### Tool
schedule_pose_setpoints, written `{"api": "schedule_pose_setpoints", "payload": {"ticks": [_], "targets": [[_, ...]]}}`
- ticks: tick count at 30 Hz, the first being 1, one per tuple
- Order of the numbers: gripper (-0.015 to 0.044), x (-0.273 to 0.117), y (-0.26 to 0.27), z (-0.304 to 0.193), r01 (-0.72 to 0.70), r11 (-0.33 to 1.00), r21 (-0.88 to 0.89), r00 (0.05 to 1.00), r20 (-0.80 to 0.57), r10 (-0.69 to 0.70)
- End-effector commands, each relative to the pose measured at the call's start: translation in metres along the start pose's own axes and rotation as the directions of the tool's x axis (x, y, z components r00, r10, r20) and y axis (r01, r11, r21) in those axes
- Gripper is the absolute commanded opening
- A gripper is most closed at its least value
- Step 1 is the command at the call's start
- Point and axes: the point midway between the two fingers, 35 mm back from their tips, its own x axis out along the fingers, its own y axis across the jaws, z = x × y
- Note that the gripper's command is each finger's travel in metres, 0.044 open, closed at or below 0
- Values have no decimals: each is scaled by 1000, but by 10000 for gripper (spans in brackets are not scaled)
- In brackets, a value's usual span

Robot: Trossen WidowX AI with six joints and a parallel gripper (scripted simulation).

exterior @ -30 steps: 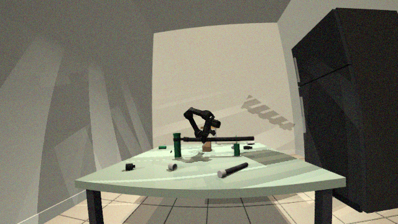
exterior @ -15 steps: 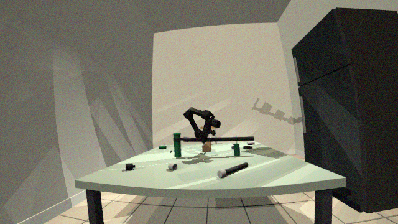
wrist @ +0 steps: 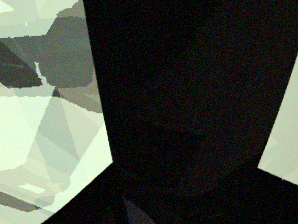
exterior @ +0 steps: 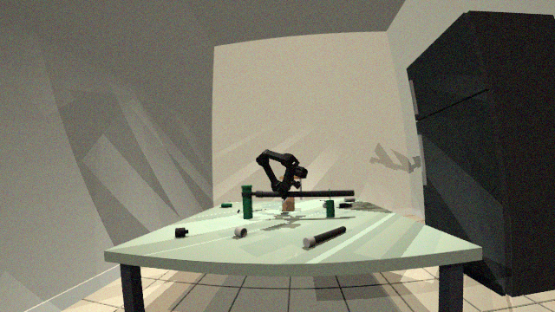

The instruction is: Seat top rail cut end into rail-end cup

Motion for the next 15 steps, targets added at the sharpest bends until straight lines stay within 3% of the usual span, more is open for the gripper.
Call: {"api": "schedule_pose_setpoints", "payload": {"ticks": [1,15], "targets": [[0,-1,-1,-3,7,1000,-2,1000,-8,-7],[0,0,0,-1,-1,1000,-1,1000,-2,1]]}}
